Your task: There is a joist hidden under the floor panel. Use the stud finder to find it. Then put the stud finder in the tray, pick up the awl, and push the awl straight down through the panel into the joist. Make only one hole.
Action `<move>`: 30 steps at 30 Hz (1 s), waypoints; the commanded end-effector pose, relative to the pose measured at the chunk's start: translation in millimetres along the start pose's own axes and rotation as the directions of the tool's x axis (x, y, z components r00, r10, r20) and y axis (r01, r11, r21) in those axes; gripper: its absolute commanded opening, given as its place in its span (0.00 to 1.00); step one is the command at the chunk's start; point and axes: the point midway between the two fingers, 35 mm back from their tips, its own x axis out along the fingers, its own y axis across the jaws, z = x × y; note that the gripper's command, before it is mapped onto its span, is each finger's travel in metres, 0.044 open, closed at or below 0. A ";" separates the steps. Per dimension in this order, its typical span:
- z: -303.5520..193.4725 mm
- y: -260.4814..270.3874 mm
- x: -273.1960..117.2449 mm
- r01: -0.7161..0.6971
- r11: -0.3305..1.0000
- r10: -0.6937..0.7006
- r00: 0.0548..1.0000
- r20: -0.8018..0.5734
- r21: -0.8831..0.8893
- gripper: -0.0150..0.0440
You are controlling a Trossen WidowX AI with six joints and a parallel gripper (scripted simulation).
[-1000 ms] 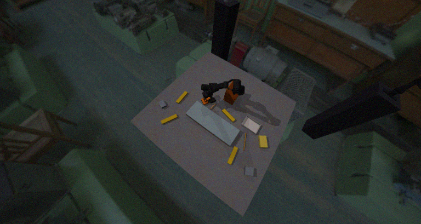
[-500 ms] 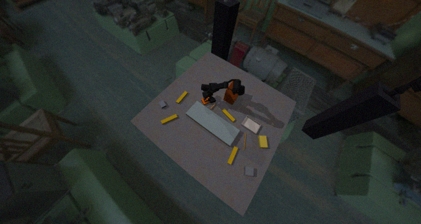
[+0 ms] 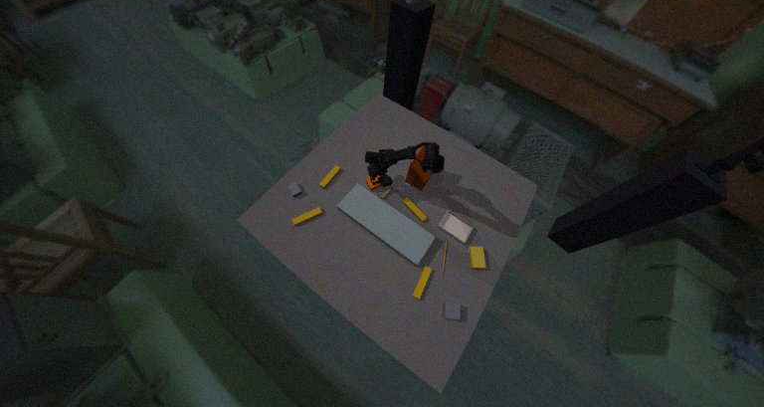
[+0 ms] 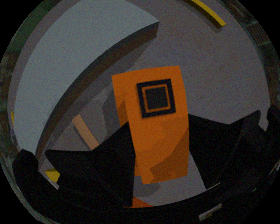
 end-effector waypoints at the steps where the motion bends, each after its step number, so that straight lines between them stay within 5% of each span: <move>1: 16.6 -2.9 -28.4 0.011 1.000 -0.011 1.000 0.024 -0.011 0.25; 10: 27.0 -1.4 -88.3 0.011 1.000 -0.011 1.000 0.023 -0.011 0.25; 30: 84.8 11.6 -87.5 -0.021 0.987 0.025 0.999 0.026 -0.162 0.25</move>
